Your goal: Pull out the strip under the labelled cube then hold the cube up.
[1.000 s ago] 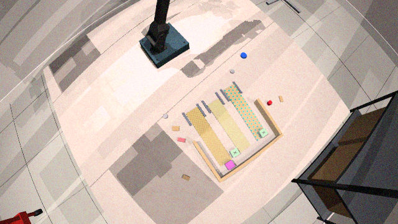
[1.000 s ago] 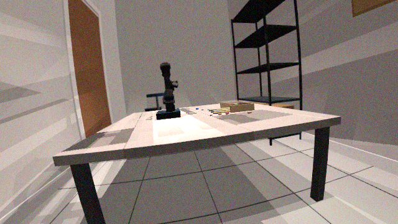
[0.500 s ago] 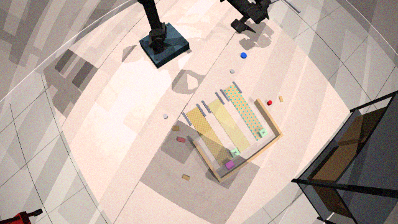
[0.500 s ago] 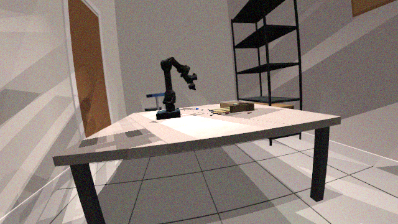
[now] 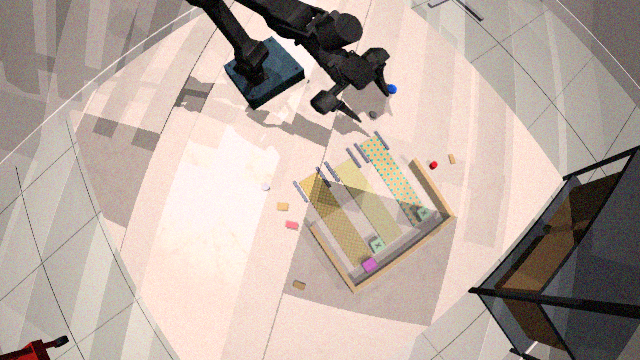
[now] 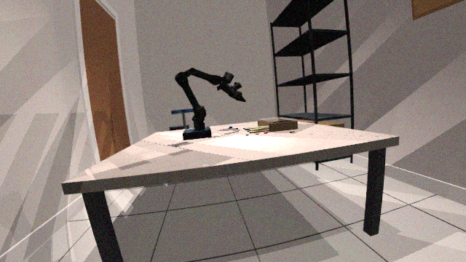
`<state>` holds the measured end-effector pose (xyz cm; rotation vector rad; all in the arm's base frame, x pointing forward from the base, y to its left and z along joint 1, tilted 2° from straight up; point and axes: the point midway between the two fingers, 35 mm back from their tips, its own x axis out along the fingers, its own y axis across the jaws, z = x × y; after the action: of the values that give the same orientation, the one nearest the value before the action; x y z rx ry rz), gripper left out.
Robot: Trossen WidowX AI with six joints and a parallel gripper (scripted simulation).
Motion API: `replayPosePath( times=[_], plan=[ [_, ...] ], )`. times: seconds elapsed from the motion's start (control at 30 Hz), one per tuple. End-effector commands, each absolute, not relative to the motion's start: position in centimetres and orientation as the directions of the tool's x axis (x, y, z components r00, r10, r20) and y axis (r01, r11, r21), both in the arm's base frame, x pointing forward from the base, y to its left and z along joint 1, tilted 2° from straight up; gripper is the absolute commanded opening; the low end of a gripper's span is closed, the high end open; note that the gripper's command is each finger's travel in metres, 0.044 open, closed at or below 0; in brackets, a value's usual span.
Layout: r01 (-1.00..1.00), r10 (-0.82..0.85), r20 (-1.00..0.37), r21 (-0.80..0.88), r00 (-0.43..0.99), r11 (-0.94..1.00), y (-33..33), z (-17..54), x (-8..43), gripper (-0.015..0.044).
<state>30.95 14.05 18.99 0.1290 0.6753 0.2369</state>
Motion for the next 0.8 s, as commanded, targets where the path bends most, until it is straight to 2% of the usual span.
replayPosePath(
  times=[0.0, 0.13, 0.73, 0.77],
  plan=[
    [-0.165, 0.163, -0.585, 0.05, 0.795, 0.985, 8.0, 17.8, 30.7, 0.04],
    [-0.155, 0.113, -0.572, -0.024, 0.812, 0.988, 5.2, 17.3, 30.3, 0.04],
    [-0.155, 0.113, -0.572, -0.024, 0.812, 0.988, 5.2, 17.3, 30.3, 0.04],
    [-0.155, 0.114, -0.578, -0.021, 0.808, 0.988, 5.3, 17.3, 30.4, 0.0374]
  ],
)
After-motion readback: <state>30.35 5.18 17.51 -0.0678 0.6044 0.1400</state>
